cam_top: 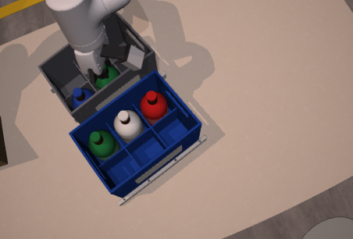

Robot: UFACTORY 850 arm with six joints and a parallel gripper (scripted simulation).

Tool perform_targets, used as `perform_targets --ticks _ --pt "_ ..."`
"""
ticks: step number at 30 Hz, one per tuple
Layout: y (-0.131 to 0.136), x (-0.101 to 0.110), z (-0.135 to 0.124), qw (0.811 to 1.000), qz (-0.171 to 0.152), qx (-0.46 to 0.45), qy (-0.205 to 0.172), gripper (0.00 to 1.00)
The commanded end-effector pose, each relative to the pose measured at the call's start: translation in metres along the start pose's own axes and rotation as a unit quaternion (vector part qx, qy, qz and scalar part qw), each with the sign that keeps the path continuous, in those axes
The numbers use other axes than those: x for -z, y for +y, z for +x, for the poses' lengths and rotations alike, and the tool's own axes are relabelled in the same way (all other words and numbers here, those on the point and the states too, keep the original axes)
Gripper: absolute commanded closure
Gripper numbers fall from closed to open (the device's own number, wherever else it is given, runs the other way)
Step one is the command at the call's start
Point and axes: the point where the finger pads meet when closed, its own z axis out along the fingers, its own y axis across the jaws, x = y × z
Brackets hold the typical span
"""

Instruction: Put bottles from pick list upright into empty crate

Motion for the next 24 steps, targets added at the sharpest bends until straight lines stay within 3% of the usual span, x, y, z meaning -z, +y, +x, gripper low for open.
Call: perform_targets --ticks 1,24 --pt "-0.0002 0.0009 0.0007 1.0 0.0 0.0 0.001 1.0" --pt "-0.0002 -0.0076 0.0007 1.0 0.0 0.0 0.001 1.0"
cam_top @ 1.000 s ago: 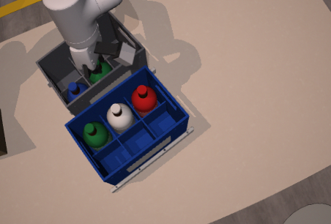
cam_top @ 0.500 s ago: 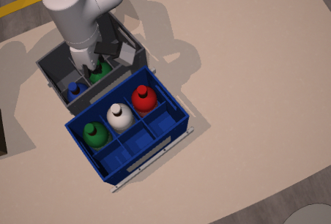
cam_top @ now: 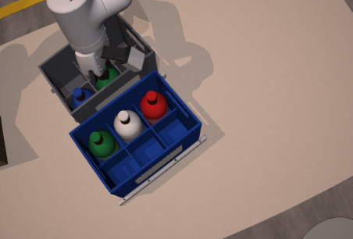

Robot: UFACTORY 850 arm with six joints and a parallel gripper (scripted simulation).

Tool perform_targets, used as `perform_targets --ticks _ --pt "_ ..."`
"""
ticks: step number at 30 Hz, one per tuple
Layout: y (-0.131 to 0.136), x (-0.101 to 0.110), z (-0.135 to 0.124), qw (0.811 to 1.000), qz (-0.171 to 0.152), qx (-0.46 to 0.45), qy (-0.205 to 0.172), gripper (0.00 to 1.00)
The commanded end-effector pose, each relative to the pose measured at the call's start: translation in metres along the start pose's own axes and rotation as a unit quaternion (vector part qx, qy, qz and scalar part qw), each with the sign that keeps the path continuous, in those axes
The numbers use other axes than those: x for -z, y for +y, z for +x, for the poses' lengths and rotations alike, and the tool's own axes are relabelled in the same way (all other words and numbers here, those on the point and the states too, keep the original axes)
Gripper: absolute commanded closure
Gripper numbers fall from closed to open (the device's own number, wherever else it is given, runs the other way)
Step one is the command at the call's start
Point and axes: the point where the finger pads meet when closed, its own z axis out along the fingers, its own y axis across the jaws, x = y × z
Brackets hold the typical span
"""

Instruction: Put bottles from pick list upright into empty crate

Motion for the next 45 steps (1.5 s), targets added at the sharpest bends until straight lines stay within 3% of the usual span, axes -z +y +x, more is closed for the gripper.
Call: perform_targets --ticks 1,45 --pt "0.0 -0.001 0.001 1.0 0.0 0.0 0.001 1.0" --pt "0.0 -0.021 0.001 1.0 0.0 0.0 0.001 1.0"
